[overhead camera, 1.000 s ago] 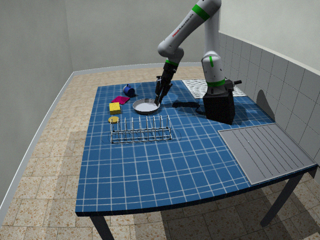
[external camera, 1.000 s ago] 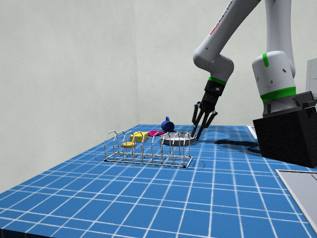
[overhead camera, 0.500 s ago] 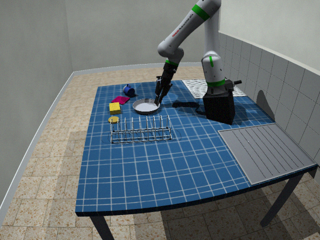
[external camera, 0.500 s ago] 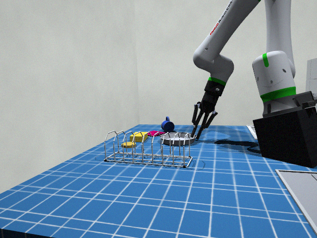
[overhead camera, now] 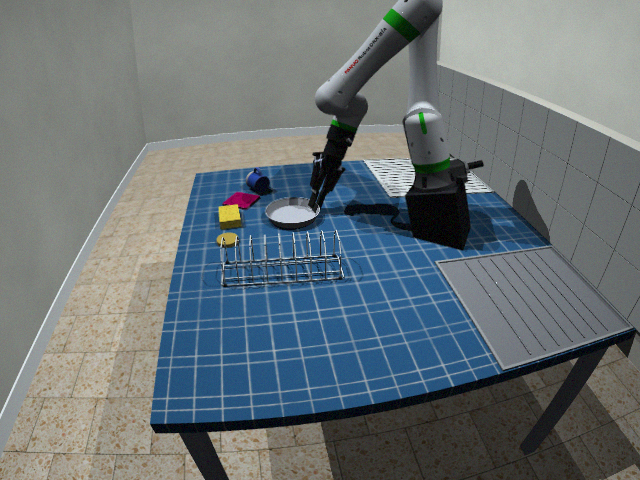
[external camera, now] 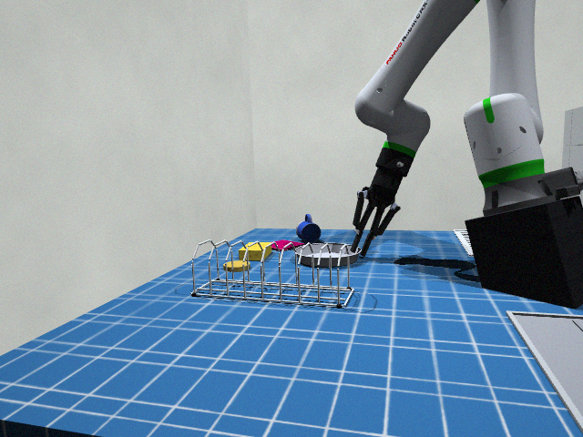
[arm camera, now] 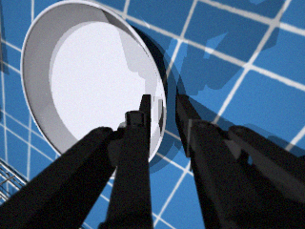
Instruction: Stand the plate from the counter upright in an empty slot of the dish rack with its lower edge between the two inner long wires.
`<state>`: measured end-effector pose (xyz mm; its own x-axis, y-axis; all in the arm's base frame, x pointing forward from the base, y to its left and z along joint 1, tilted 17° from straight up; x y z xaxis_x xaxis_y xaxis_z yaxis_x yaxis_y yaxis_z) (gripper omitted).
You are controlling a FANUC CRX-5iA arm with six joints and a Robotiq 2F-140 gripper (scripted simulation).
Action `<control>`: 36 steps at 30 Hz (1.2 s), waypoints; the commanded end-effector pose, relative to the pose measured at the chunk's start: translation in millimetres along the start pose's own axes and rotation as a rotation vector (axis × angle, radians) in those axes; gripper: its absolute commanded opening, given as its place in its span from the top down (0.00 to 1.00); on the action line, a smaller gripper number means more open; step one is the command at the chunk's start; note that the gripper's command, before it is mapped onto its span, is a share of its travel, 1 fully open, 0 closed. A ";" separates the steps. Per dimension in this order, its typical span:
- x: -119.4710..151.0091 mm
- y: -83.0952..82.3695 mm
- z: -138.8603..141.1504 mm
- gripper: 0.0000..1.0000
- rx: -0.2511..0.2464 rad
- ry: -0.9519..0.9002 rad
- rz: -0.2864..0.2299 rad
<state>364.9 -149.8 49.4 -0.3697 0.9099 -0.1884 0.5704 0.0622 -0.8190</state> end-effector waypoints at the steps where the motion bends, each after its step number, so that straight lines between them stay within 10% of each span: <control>1: -0.3 -0.2 -0.4 0.76 -0.001 0.000 0.001; 36: -0.3 -0.2 -0.4 0.90 -0.001 0.000 0.001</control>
<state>364.9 -149.8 49.4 -0.3697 0.9099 -0.1884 0.5704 0.0622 -0.8190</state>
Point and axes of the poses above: the point where the finger pads meet when closed, its own y axis out along the fingers, its own z axis across the jaws, x = y × z, the point moved 6 cm from there along -y, back along the fingers, and after that the axes turned 7 degrees about y, right-handed, at the moved point
